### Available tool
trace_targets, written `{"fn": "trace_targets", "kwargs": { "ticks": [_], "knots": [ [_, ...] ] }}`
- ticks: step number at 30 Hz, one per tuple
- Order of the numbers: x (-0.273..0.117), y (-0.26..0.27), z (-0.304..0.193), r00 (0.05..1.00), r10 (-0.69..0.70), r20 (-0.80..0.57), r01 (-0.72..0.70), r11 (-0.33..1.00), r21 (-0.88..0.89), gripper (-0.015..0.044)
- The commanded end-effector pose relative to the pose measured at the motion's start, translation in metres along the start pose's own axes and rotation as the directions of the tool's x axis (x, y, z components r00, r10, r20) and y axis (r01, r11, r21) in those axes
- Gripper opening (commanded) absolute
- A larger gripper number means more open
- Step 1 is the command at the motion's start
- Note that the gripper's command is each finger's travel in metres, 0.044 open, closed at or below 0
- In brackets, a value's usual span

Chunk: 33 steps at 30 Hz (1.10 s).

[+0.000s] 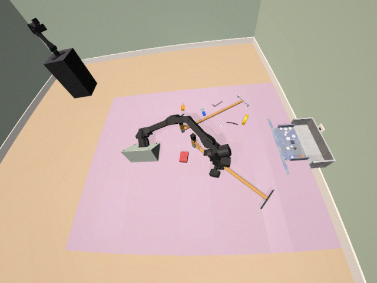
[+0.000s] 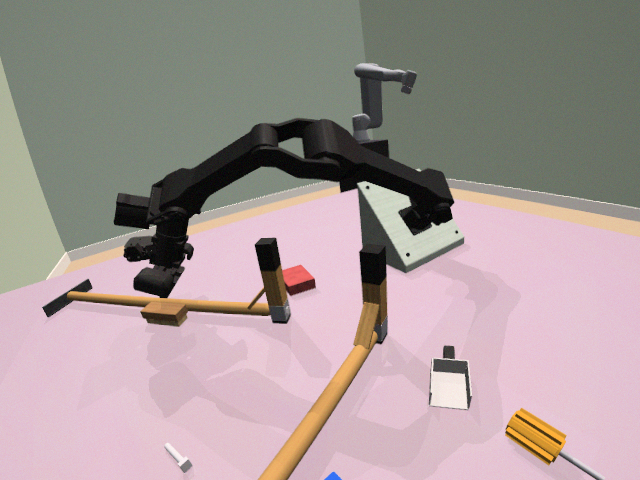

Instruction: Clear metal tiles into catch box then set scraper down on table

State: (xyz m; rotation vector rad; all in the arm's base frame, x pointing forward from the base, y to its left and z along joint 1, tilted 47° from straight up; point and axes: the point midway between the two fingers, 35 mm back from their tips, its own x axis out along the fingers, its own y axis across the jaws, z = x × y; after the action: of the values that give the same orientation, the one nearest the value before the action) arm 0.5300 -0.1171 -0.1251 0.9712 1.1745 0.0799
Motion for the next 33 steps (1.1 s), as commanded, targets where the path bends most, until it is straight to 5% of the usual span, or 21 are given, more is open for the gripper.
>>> {"fn": "trace_targets", "kwargs": {
  "ticks": [1,25,33],
  "knots": [
    [0.006,0.009,-0.002,1.000,0.004,-0.010,-0.004,1.000,-0.005,0.0000],
    [0.009,0.029,0.004,1.000,0.006,-0.010,-0.006,1.000,-0.005,0.0000],
    [-0.018,0.022,0.019,1.000,0.000,0.003,0.000,1.000,0.000,0.0000]
  ]
}}
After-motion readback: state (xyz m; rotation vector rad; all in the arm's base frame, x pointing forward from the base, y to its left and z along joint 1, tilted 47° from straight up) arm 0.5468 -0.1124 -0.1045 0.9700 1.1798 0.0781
